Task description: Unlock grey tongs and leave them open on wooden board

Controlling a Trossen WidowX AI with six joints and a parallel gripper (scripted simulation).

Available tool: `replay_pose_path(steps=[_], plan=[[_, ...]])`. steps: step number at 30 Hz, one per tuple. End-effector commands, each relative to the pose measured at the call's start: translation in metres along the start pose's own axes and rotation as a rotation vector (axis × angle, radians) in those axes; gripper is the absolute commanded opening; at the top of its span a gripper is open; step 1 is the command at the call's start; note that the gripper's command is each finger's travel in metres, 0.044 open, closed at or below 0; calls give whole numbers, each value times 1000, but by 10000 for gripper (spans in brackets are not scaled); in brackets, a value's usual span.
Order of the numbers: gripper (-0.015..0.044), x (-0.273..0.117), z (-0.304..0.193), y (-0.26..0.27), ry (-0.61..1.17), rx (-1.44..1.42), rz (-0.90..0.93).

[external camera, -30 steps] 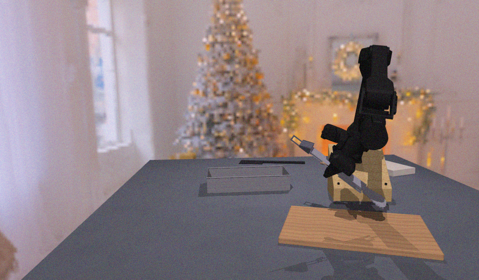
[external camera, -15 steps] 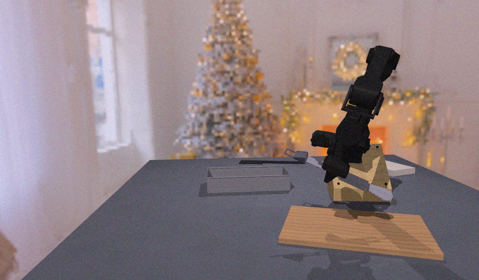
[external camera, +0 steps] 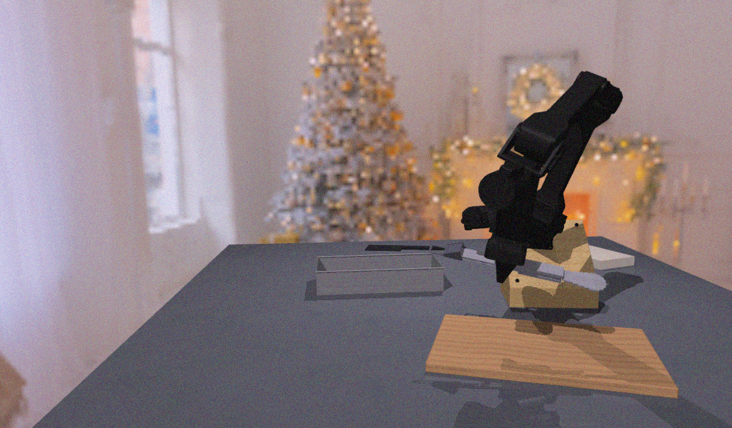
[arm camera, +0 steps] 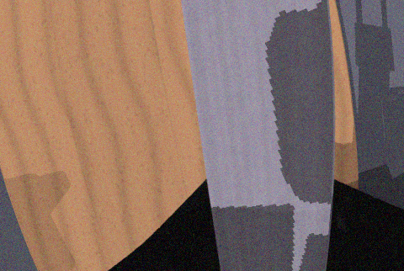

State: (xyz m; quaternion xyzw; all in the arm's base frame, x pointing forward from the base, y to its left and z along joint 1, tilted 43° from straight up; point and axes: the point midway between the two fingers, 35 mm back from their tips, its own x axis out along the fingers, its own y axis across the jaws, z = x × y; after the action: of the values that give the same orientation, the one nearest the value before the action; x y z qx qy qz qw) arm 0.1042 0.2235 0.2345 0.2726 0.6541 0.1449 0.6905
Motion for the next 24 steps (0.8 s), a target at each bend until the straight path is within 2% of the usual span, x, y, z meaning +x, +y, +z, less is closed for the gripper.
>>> replay_pose_path(steps=[1, 11, 24], plan=[[-150, -2, 2, 4, 60, -13, 43], [-150, -10, 8, 14, 167, -41, 154], [-150, -9, 8, 15, 169, -42, 156]])
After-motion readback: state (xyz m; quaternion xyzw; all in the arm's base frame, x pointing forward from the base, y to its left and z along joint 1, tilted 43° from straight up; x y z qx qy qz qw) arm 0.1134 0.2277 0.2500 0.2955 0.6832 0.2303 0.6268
